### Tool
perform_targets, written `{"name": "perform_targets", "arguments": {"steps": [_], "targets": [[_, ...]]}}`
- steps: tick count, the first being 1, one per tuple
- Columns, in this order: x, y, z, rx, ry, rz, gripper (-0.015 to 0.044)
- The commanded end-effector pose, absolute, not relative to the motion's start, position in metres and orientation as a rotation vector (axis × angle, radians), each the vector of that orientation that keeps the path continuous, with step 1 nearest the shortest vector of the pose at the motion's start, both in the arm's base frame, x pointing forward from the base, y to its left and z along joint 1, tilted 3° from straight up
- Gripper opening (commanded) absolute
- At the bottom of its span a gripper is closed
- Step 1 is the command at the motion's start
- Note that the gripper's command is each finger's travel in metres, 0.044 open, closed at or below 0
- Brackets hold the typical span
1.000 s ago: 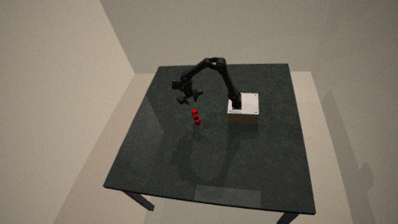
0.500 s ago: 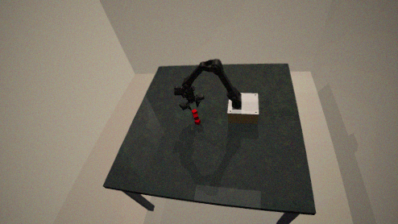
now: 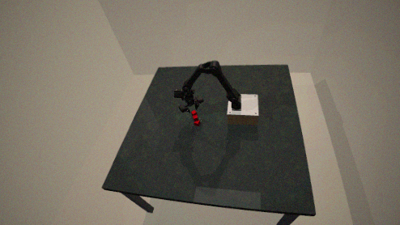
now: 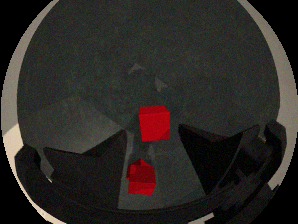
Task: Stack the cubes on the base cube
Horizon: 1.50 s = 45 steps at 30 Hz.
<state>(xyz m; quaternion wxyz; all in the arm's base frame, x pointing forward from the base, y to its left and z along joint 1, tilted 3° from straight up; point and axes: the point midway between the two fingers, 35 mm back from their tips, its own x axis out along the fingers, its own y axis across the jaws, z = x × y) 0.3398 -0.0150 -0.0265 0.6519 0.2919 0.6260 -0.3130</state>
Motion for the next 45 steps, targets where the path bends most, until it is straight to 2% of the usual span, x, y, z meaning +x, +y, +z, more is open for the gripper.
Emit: {"name": "perform_targets", "arguments": {"steps": [1, 14, 20, 45], "targets": [[0.337, -0.016, -0.035, 0.654, 1.432, -0.713, 0.0265], [0.336, -0.016, -0.054, 0.654, 1.432, -0.713, 0.0265], [0.336, -0.016, -0.054, 0.654, 1.432, -0.713, 0.0108], [0.342, -0.013, 0.010, 0.655, 1.431, -0.713, 0.0105]]}}
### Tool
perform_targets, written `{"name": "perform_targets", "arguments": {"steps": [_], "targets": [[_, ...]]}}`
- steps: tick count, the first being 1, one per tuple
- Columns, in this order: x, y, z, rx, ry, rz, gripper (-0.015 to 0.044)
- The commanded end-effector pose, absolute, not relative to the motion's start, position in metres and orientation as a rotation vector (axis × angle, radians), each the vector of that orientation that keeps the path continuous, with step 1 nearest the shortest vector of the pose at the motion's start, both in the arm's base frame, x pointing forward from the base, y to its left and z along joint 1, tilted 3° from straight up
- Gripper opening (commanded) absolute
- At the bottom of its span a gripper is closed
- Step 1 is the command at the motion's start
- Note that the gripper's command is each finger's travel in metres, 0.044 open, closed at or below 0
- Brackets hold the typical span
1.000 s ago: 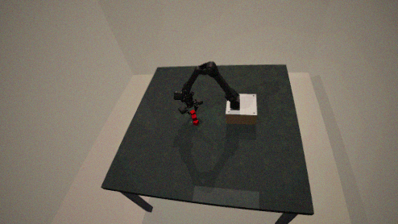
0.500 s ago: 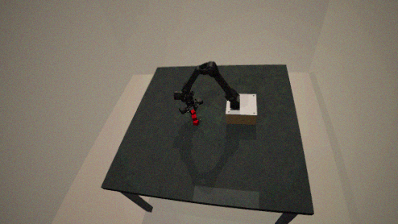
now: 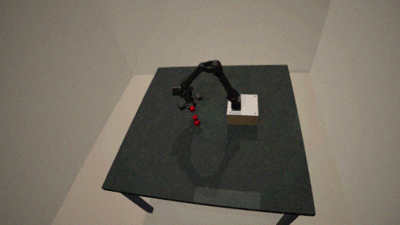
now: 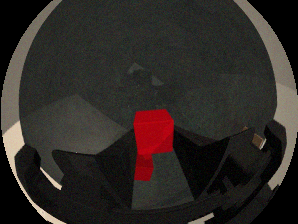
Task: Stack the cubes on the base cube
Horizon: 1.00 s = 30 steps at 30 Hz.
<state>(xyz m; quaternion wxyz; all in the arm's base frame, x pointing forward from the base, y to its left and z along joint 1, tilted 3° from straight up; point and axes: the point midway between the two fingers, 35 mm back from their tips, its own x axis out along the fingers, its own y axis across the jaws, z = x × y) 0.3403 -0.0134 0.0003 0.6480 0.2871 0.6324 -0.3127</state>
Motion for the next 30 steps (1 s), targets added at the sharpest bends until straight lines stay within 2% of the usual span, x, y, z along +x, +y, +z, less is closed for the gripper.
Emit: {"name": "perform_targets", "arguments": {"steps": [1, 15, 30], "targets": [[0.342, -0.013, 0.013, 0.655, 1.431, -0.713, 0.0105], [0.337, -0.011, 0.056, 0.655, 1.432, -0.713, 0.0105], [0.325, 0.028, 0.050, 0.719, 1.412, -0.769, 0.0105]]}}
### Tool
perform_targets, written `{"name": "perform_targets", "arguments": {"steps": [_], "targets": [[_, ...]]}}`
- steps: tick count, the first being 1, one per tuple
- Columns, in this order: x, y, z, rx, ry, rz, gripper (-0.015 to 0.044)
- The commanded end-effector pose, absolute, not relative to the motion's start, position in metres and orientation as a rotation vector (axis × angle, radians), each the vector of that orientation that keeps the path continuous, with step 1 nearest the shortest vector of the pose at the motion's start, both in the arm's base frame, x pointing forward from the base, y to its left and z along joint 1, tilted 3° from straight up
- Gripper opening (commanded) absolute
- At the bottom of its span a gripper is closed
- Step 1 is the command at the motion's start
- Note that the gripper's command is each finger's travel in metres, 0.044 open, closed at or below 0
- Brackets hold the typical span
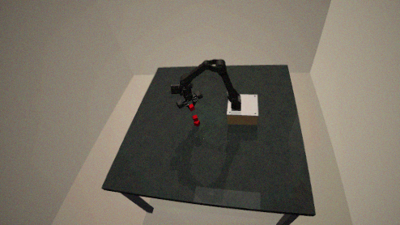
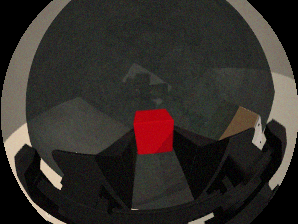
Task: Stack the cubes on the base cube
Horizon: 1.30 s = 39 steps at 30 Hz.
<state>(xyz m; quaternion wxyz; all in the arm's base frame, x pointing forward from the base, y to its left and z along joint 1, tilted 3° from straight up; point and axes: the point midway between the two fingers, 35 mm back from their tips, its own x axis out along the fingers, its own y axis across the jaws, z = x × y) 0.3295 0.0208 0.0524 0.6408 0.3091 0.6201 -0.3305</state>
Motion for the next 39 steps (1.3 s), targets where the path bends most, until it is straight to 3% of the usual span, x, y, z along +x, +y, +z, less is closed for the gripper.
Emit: {"name": "perform_targets", "arguments": {"steps": [1, 25, 39], "targets": [[0.324, 0.031, 0.050, 0.724, 1.410, -0.774, 0.0105], [0.289, 0.096, 0.038, 0.843, 1.369, -0.885, 0.0105], [0.287, 0.096, 0.008, 0.862, 1.371, -0.895, 0.0105]]}}
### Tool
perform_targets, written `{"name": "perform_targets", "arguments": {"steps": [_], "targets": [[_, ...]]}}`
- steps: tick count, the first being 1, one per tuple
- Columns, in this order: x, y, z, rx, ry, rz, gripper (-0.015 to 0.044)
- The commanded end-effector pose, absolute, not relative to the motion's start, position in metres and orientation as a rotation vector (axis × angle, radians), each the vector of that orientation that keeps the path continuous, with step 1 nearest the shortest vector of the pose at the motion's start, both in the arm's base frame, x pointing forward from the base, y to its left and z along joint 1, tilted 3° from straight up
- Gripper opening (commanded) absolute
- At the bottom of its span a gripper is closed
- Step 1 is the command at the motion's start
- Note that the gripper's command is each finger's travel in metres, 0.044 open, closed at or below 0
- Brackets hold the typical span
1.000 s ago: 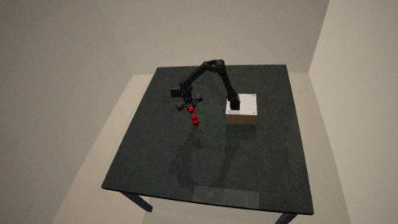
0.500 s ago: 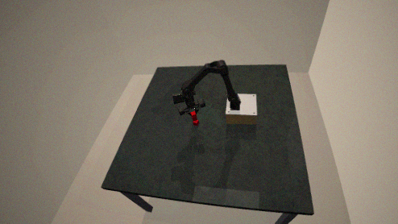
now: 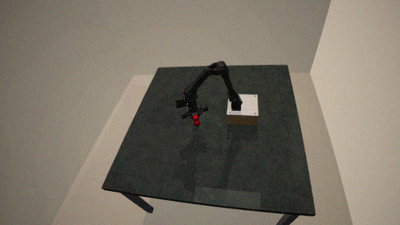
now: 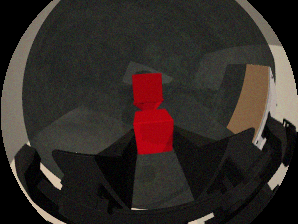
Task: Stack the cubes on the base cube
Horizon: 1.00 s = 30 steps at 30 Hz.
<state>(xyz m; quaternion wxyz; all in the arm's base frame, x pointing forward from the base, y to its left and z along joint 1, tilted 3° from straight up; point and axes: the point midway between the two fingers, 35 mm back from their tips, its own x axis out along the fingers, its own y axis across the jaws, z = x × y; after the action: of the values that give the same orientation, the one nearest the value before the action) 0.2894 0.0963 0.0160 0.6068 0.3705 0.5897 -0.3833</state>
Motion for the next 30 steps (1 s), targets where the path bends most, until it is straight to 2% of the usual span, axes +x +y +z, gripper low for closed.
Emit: {"name": "perform_targets", "arguments": {"steps": [1, 30], "targets": [[0.287, 0.096, 0.008, 0.863, 1.371, -0.895, 0.0105], [0.288, 0.096, -0.022, 0.848, 1.367, -0.891, 0.0105]]}}
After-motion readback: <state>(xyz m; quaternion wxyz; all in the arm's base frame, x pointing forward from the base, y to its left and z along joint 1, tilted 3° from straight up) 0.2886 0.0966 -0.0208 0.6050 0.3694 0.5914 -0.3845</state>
